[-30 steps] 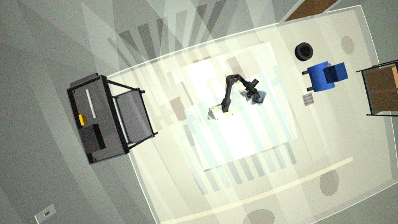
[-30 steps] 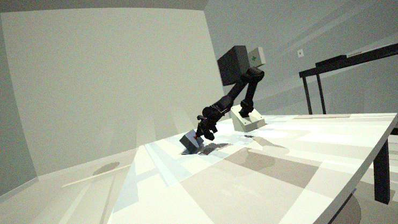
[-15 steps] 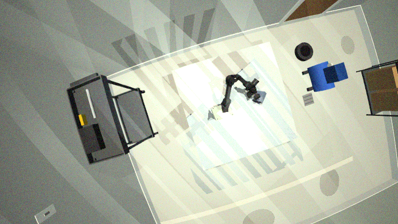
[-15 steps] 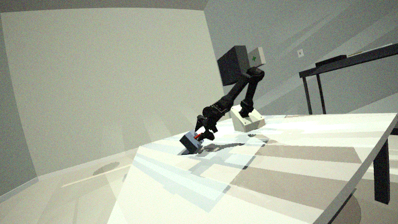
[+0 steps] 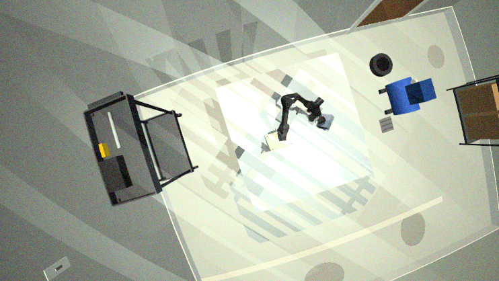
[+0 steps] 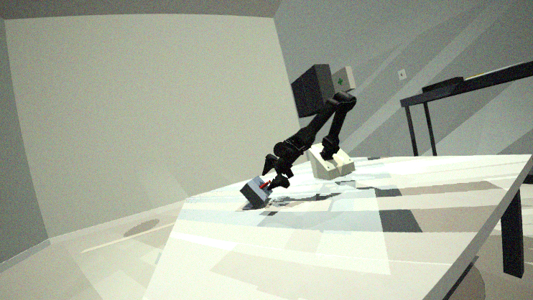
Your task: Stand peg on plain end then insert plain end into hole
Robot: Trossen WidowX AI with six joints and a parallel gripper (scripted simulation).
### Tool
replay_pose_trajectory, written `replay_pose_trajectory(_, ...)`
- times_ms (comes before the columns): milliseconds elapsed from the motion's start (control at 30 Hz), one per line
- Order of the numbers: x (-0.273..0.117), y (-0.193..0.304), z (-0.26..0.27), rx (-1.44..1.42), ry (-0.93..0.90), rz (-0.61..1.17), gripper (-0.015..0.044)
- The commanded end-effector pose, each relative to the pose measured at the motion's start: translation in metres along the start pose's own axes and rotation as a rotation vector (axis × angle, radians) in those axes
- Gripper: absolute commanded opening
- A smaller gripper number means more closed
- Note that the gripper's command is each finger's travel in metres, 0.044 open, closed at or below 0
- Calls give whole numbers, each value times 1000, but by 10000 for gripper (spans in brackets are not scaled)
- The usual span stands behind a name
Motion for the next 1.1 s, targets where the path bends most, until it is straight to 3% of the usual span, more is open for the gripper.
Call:
replay_pose_trajectory(0,-6,1,0,3,-4,1,440)
replay_pose_trajectory(1067,-49,3,-2,1,-3,3,440)
Point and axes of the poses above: the point midway between the two fingers, 35 mm back from their tips, its own x axis out along the fingers, its own z axis across the jaws, y = z × x, the point moved 3 cm from there along -x, back along the fingers, and after that the axes turned 4 degrees about -x, right-handed, at the moved point
